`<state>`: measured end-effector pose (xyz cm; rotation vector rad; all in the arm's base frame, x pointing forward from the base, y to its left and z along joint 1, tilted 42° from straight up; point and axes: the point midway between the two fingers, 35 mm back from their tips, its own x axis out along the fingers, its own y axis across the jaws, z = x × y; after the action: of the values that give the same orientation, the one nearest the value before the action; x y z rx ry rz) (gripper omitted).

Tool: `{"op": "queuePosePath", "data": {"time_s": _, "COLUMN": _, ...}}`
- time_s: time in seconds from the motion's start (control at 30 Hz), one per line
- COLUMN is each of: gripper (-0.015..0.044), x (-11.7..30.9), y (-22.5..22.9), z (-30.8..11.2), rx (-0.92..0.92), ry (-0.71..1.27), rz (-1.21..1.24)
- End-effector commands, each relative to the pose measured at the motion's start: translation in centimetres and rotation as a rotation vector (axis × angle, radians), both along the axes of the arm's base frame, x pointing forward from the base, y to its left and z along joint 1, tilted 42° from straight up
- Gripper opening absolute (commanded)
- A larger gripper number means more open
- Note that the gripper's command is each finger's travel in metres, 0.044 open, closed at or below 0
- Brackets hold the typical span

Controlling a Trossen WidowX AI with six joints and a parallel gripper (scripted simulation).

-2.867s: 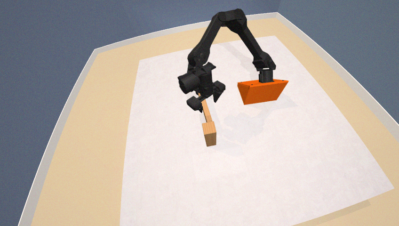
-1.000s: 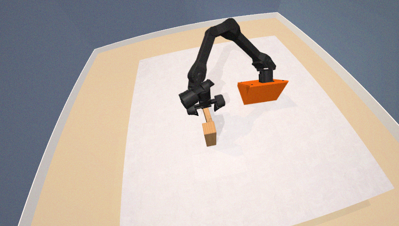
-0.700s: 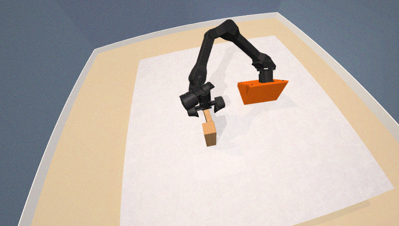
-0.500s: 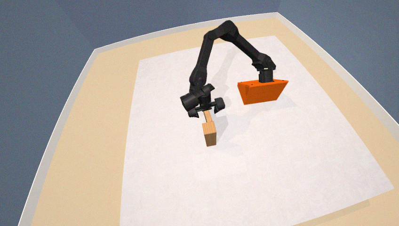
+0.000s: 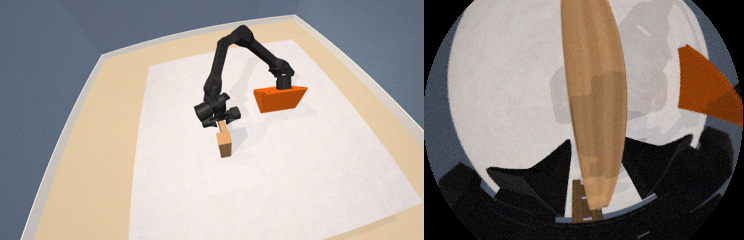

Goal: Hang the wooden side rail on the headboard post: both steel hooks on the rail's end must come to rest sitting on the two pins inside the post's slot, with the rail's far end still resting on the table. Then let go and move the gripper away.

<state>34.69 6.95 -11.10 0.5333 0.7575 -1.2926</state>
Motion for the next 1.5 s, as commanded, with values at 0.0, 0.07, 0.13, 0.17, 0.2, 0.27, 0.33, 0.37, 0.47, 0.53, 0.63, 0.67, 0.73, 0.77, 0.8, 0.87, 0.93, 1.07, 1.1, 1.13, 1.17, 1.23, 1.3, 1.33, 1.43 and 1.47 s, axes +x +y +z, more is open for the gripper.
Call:
{"op": "queuePosePath", "data": {"time_s": 0.0, "gripper": 0.0151, "x": 0.03, "y": -0.03, "z": -0.02, "rx": -0.003, "ry": 0.001, "rz": 0.006}}
{"op": "queuePosePath", "data": {"time_s": 0.07, "gripper": 0.0118, "x": 0.03, "y": -0.03, "z": -0.02, "rx": -0.003, "ry": 0.001, "rz": 0.006}}
{"op": "queuePosePath", "data": {"time_s": 0.13, "gripper": 0.0105, "x": 0.03, "y": -0.03, "z": -0.02, "rx": -0.003, "ry": 0.001, "rz": 0.006}}
{"op": "queuePosePath", "data": {"time_s": 0.17, "gripper": 0.0098, "x": 0.03, "y": -0.03, "z": -0.02, "rx": -0.003, "ry": 0.001, "rz": 0.006}}
{"op": "queuePosePath", "data": {"time_s": 0.2, "gripper": 0.0092, "x": 0.03, "y": -0.03, "z": -0.02, "rx": -0.003, "ry": 0.001, "rz": 0.006}}
{"op": "queuePosePath", "data": {"time_s": 0.27, "gripper": 0.0059, "x": 0.03, "y": -0.03, "z": -0.02, "rx": -0.003, "ry": 0.001, "rz": 0.006}}
{"op": "queuePosePath", "data": {"time_s": 0.33, "gripper": 0.0006, "x": 0.03, "y": -0.03, "z": -0.02, "rx": -0.003, "ry": 0.001, "rz": 0.006}}
{"op": "queuePosePath", "data": {"time_s": 0.37, "gripper": 0.0, "x": 0.03, "y": -0.03, "z": -0.02, "rx": -0.003, "ry": 0.001, "rz": 0.006}}
{"op": "queuePosePath", "data": {"time_s": 0.47, "gripper": 0.0, "x": 0.03, "y": -0.03, "z": -0.02, "rx": -0.003, "ry": 0.001, "rz": 0.006}}
{"op": "queuePosePath", "data": {"time_s": 0.53, "gripper": 0.0, "x": 0.03, "y": -0.03, "z": -0.02, "rx": -0.003, "ry": 0.001, "rz": 0.006}}
{"op": "queuePosePath", "data": {"time_s": 0.63, "gripper": 0.0, "x": 0.01, "y": -0.02, "z": 0.01, "rx": -0.001, "ry": -0.008, "rz": -0.006}}
{"op": "queuePosePath", "data": {"time_s": 0.67, "gripper": 0.0, "x": 0.0, "y": -0.03, "z": 0.01, "rx": 0.0, "ry": -0.013, "rz": -0.011}}
{"op": "queuePosePath", "data": {"time_s": 0.73, "gripper": 0.0, "x": -0.01, "y": -0.03, "z": 0.01, "rx": 0.001, "ry": -0.024, "rz": -0.024}}
{"op": "queuePosePath", "data": {"time_s": 0.77, "gripper": 0.0, "x": -0.01, "y": -0.03, "z": 0.01, "rx": 0.002, "ry": -0.03, "rz": -0.031}}
{"op": "queuePosePath", "data": {"time_s": 0.8, "gripper": 0.0, "x": -0.02, "y": -0.04, "z": 0.02, "rx": 0.003, "ry": -0.036, "rz": -0.038}}
{"op": "queuePosePath", "data": {"time_s": 0.87, "gripper": 0.0, "x": -0.03, "y": -0.04, "z": 0.02, "rx": 0.005, "ry": -0.047, "rz": -0.051}}
{"op": "queuePosePath", "data": {"time_s": 0.93, "gripper": 0.0, "x": 0.06, "y": -0.01, "z": 0.03, "rx": 0.006, "ry": -0.055, "rz": -0.059}}
{"op": "queuePosePath", "data": {"time_s": 1.07, "gripper": 0.0, "x": 0.24, "y": 0.02, "z": 0.04, "rx": 0.006, "ry": -0.056, "rz": -0.06}}
{"op": "queuePosePath", "data": {"time_s": 1.1, "gripper": 0.0, "x": 0.28, "y": 0.02, "z": 0.04, "rx": 0.006, "ry": -0.056, "rz": -0.06}}
{"op": "queuePosePath", "data": {"time_s": 1.13, "gripper": 0.0, "x": 0.32, "y": 0.03, "z": 0.04, "rx": 0.006, "ry": -0.056, "rz": -0.06}}
{"op": "queuePosePath", "data": {"time_s": 1.17, "gripper": 0.0, "x": 0.36, "y": 0.04, "z": 0.04, "rx": 0.006, "ry": -0.056, "rz": -0.06}}
{"op": "queuePosePath", "data": {"time_s": 1.23, "gripper": 0.0, "x": 0.45, "y": 0.05, "z": 0.04, "rx": 0.006, "ry": -0.056, "rz": -0.06}}
{"op": "queuePosePath", "data": {"time_s": 1.3, "gripper": 0.0, "x": 0.53, "y": 0.06, "z": 0.04, "rx": 0.006, "ry": -0.056, "rz": -0.06}}
{"op": "queuePosePath", "data": {"time_s": 1.33, "gripper": 0.0, "x": 0.58, "y": 0.07, "z": 0.04, "rx": 0.006, "ry": -0.056, "rz": -0.06}}
{"op": "queuePosePath", "data": {"time_s": 1.43, "gripper": 0.0, "x": 0.7, "y": 0.09, "z": 0.04, "rx": 0.006, "ry": -0.056, "rz": -0.06}}
{"op": "queuePosePath", "data": {"time_s": 1.47, "gripper": 0.0, "x": 0.75, "y": 0.1, "z": 0.04, "rx": 0.006, "ry": -0.056, "rz": -0.06}}
